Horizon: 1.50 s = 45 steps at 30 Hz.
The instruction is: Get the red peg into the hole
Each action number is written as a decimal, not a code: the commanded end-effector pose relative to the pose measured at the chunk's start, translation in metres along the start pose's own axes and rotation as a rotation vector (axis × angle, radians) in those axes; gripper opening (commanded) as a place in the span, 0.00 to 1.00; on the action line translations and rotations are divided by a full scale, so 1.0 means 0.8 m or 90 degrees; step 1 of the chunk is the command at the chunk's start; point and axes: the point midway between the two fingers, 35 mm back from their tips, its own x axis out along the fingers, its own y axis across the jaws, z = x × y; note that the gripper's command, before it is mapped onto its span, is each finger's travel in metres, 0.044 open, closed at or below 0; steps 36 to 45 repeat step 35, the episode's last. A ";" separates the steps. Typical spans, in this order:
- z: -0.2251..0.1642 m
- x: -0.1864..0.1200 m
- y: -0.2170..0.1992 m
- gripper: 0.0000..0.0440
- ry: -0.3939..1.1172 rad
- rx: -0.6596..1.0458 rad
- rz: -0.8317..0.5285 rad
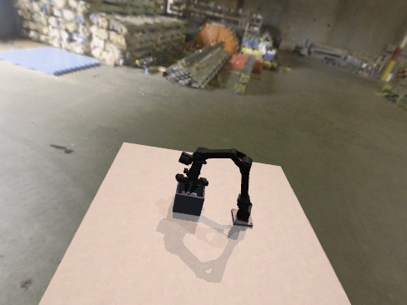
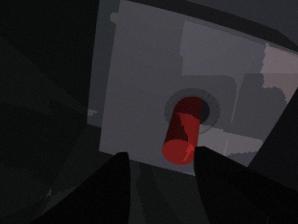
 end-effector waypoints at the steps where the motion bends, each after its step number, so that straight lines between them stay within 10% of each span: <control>1: 0.000 -0.004 0.019 0.28 0.016 -0.018 0.037; 45: 0.011 -0.045 0.067 0.26 0.101 -0.105 0.177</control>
